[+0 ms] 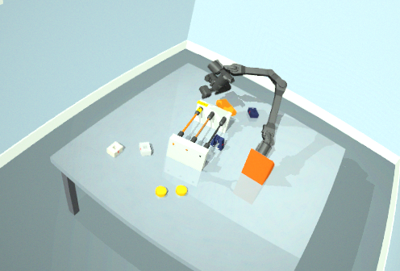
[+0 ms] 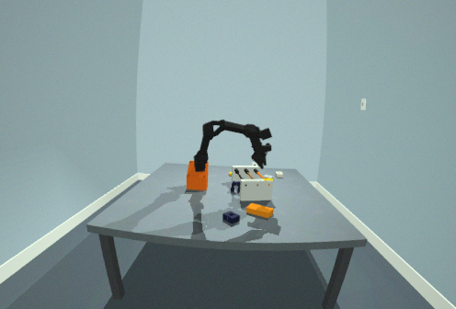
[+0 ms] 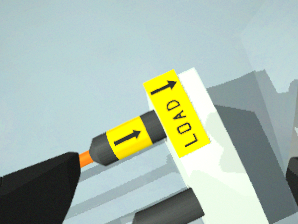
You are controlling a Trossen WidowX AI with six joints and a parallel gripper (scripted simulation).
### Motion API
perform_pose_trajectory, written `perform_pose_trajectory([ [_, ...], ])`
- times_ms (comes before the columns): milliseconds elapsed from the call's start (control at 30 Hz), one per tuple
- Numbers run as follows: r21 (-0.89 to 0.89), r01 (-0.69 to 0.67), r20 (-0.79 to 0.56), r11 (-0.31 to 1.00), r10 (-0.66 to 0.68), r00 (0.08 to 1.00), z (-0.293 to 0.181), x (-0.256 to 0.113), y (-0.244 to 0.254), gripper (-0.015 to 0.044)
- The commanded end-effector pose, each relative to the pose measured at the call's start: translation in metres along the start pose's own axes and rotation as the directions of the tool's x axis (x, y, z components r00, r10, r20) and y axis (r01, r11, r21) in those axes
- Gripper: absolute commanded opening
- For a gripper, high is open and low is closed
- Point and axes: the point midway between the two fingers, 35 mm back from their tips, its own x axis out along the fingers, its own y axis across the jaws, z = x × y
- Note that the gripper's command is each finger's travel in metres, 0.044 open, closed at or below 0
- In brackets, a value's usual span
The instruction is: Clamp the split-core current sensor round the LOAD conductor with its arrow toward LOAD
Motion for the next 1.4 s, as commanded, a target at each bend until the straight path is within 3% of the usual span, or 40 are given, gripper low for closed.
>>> perform_pose_trajectory([
  [0,0.004,0.006,0.0,1.0,-0.006,1.0,0.0,0.0,-0.001,0.044],
  [133,0.004,0.006,0.0,1.0,-0.006,1.0,0.0,0.0,-0.001,0.044],
  [333,-0.083,-0.035,-0.04,0.996,0.031,0.999,-0.057,-0.004,0.016,0.0282],
  [733,-0.292,-0.12,-0.155,0.949,0.077,0.985,-0.217,-0.002,0.026,0.0282],
  [1367,-0.294,-0.125,-0.16,0.948,0.081,0.984,-0.221,0.016,0.029,0.0282],
])
